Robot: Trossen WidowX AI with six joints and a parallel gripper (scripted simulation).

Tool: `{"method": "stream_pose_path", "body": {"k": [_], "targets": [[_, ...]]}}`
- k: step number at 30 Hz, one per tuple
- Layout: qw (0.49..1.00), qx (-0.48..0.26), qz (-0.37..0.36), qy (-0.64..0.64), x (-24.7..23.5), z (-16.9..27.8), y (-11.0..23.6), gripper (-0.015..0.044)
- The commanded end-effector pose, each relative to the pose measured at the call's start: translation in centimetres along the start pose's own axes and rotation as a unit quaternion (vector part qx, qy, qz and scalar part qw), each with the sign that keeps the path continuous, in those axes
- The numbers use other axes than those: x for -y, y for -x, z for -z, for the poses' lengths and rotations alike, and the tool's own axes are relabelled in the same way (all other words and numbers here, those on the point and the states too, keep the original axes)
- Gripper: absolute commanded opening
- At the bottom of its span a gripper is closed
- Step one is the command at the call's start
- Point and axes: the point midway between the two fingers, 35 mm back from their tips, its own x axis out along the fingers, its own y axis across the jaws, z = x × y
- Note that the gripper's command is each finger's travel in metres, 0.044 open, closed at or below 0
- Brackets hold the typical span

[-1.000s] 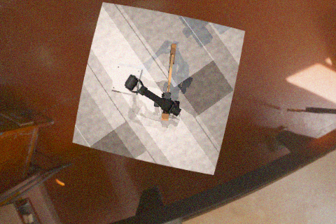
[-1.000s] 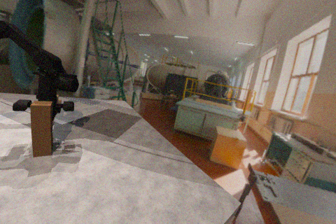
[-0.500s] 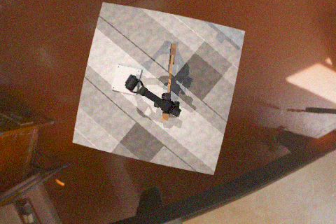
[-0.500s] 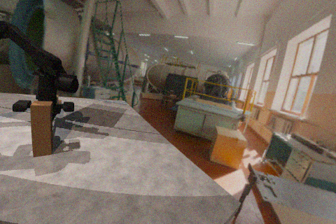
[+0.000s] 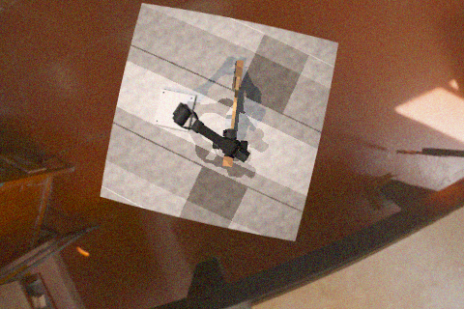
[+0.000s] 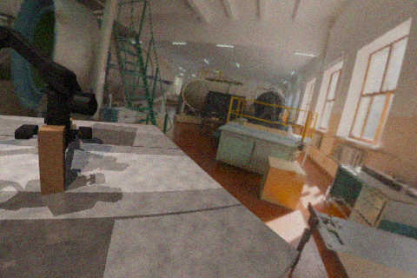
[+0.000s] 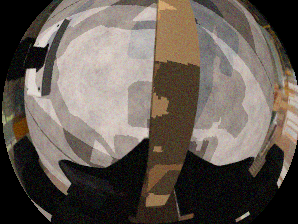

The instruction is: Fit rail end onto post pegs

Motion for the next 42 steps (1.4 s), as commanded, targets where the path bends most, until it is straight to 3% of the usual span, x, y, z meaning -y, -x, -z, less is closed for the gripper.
{"method": "stream_pose_path", "body": {"k": [1,7,24,30,34,42], "targets": [[1.000,-0.003,0.002,0.000,0.1,0.4,0.2,0.0000],[1.000,-0.003,0.002,0.000,0.1,0.6,0.2,0.0000],[1.000,-0.001,0.000,0.000,0.0,0.2,0.0,0.0440],[1.000,-0.001,0.000,0.000,0.0,0.1,0.2,0.0440],[1.000,-0.002,0.002,0.000,0.0,-2.7,2.9,0.0440],[1.000,-0.002,0.002,0.000,0.0,-2.8,3.0,0.0440]]}}
